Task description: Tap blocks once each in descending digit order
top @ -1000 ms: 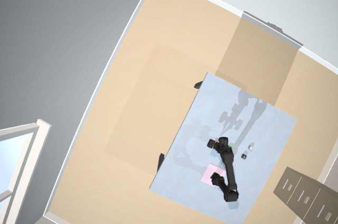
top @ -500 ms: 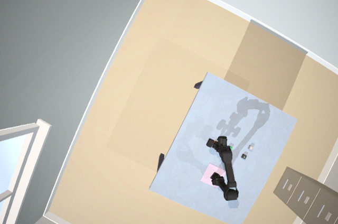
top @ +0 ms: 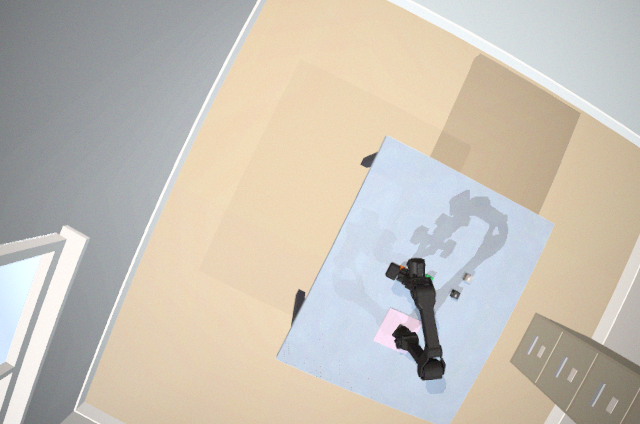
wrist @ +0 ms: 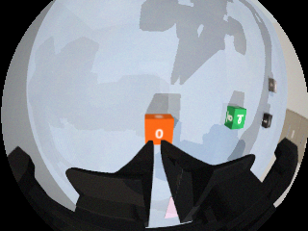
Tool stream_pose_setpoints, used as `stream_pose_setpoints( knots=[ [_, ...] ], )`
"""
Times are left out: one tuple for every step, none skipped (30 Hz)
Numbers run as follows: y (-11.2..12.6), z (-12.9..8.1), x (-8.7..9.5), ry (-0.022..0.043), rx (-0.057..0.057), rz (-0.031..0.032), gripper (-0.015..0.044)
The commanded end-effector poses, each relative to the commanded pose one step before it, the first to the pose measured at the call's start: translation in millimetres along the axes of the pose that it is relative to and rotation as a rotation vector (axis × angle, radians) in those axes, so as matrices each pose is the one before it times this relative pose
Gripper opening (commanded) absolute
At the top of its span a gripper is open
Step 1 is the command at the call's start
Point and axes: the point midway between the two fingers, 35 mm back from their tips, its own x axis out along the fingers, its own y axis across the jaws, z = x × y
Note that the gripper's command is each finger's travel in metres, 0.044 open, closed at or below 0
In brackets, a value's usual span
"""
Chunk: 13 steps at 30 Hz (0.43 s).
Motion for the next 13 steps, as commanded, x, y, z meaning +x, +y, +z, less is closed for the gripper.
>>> stream_pose_setpoints(
  knots=[
    [11.47,-0.13,-16.21,-0.00133,0.0048,0.00107,0.0099],
    [8.43,-0.93,-10.26,0.00011,0.0000,0.00078,0.0125],
    [8.27,-1.57,-10.38,0.00017,0.0000,0.00076,0.0151],
    [8.03,-2.19,-10.43,0.00023,0.0000,0.00074,0.0178],
    [7.75,-2.80,-10.46,0.00029,0.0000,0.00071,0.0204],
    [7.41,-3.37,-10.42,0.00034,0.0000,0.00068,0.0230],
    [5.62,-3.06,-8.24,0.00031,0.0000,0.00051,0.0256],
    [3.26,-2.00,-4.94,0.00020,0.0000,0.00030,0.0283],
    [1.07,-0.69,-1.64,0.00007,0.0000,0.00010,0.0309],
    [0.00,0.00,0.00,0.00000,0.0000,0.00000,0.0335],
    [0.00,0.00,0.00,0.00000,0.0000,0.00000,0.0361],
    [0.00,0.00,0.00,0.00000,0.0000,0.00000,0.0387],
    [0.00,0.00,0.00,0.00000,0.0000,0.00000,0.0387]
  ],
)
